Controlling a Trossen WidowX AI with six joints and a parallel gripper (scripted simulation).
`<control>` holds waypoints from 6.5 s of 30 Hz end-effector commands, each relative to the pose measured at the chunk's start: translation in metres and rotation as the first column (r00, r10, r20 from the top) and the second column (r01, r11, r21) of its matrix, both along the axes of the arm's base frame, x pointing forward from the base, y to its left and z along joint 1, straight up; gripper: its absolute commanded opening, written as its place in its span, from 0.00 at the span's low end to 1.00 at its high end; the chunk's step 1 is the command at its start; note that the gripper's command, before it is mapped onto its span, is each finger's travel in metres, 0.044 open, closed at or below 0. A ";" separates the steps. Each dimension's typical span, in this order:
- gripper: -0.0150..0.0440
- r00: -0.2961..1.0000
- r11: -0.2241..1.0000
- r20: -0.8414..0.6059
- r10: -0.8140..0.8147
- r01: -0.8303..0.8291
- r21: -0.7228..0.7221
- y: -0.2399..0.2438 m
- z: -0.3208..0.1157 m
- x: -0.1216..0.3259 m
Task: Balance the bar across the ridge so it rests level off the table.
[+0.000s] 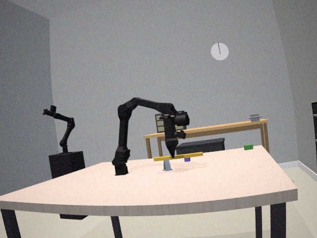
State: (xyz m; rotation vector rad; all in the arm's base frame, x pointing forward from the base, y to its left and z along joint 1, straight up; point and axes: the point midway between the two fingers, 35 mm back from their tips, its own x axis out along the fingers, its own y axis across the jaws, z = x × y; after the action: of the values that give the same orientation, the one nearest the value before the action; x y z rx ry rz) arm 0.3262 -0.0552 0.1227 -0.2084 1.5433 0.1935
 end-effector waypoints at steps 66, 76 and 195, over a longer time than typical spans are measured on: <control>0.25 0.365 0.365 -0.015 -0.931 0.930 0.032 0.111 0.028 -0.079; 0.25 0.365 0.364 -0.015 -0.931 0.931 0.033 0.112 0.012 -0.078; 0.25 0.364 0.364 -0.015 -0.931 0.931 0.033 0.111 -0.004 -0.077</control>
State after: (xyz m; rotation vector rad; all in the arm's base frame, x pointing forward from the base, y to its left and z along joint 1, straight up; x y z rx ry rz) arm 0.2493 0.0558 0.1199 0.7421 1.4212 -0.7169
